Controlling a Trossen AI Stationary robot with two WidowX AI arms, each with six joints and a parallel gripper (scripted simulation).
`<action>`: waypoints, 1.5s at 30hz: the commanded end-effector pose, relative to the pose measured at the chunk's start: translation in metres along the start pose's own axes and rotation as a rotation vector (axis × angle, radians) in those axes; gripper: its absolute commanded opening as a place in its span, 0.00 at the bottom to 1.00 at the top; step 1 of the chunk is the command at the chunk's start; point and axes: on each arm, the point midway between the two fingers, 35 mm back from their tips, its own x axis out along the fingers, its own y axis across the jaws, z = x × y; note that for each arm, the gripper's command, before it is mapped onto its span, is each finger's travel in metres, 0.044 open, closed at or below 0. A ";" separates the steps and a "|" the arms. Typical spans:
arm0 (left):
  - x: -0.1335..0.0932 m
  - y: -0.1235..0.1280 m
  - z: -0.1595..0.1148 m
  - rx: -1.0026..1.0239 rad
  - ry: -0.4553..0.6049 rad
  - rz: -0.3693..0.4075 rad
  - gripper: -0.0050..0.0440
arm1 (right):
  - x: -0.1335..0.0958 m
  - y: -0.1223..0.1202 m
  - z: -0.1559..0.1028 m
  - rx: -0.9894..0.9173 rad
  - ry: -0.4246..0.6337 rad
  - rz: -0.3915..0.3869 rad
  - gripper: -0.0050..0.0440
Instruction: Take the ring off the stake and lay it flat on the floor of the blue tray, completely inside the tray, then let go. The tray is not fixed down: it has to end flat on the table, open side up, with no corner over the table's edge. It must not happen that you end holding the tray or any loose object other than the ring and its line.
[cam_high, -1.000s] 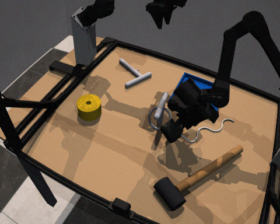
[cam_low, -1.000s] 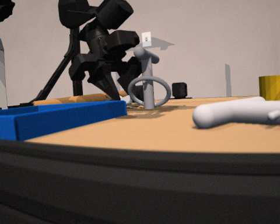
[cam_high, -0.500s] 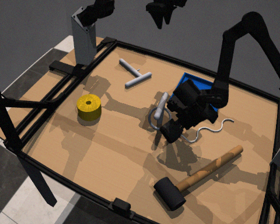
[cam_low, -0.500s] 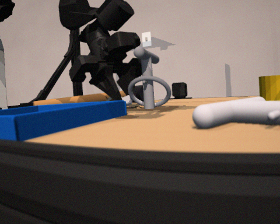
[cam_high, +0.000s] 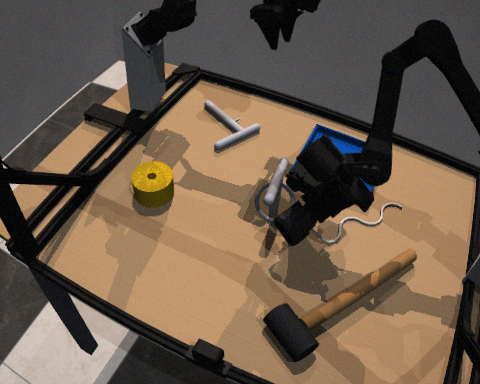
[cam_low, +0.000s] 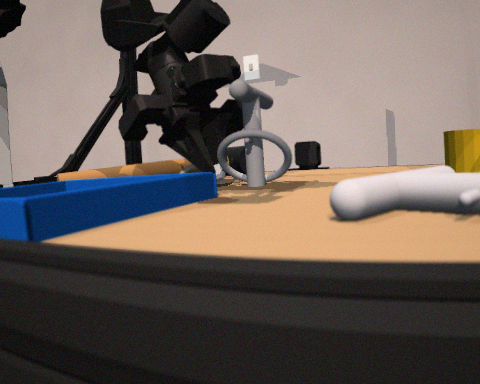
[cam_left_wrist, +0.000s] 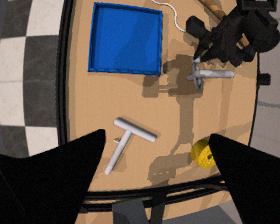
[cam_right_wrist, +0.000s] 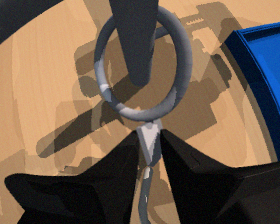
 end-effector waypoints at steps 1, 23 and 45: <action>0.000 0.000 0.000 -0.004 0.000 -0.003 0.92 | 0.000 0.000 0.000 0.000 0.000 0.000 0.22; 0.000 0.000 0.000 -0.004 0.000 -0.003 0.92 | -0.008 0.000 0.005 0.001 -0.001 0.000 0.10; 0.000 0.000 0.000 -0.004 0.000 -0.003 0.92 | -0.023 -0.003 0.016 -0.143 -0.041 -0.010 0.10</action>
